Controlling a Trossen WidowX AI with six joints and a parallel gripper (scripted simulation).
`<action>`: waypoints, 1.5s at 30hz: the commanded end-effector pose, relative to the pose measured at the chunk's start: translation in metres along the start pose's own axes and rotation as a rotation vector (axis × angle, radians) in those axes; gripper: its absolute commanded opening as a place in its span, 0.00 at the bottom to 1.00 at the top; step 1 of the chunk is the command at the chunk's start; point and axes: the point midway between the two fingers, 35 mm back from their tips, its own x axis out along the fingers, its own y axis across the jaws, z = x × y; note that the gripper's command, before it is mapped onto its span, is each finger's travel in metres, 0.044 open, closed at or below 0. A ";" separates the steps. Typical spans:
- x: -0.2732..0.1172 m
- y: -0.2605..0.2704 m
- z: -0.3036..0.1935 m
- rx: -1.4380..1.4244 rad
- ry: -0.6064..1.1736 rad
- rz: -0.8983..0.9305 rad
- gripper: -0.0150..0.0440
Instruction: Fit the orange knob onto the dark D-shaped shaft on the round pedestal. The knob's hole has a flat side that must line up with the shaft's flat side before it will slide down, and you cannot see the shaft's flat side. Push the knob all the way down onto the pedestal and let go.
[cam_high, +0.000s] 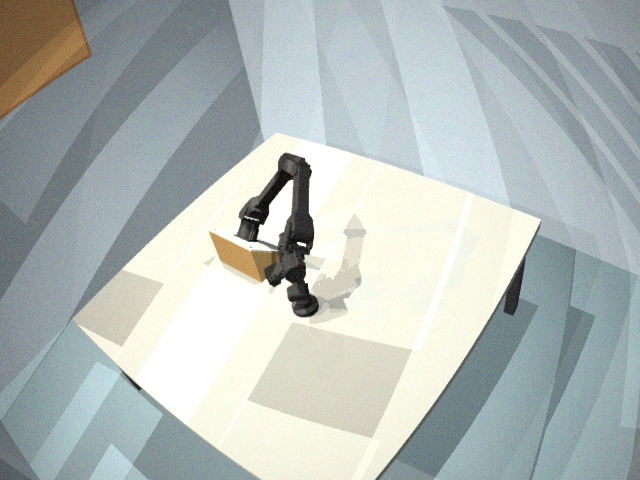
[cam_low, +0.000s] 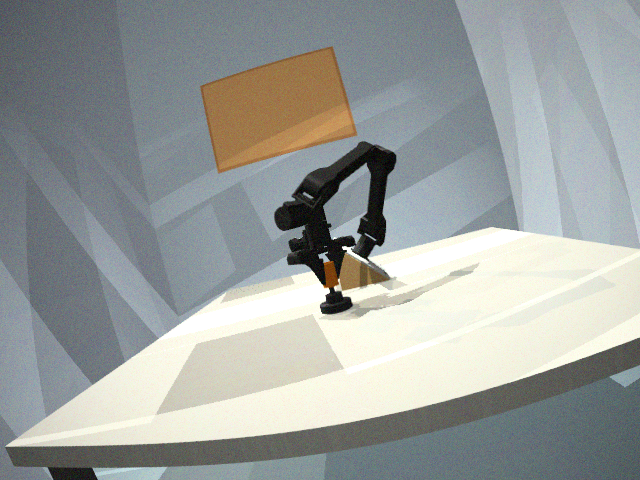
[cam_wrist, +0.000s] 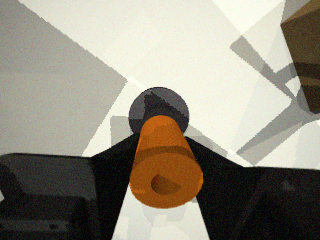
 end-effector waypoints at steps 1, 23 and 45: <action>-0.002 0.002 -0.001 0.110 0.000 0.005 0.25; 0.003 0.000 0.000 0.121 0.000 0.005 0.25; -0.001 0.002 -0.001 0.330 0.000 0.005 0.25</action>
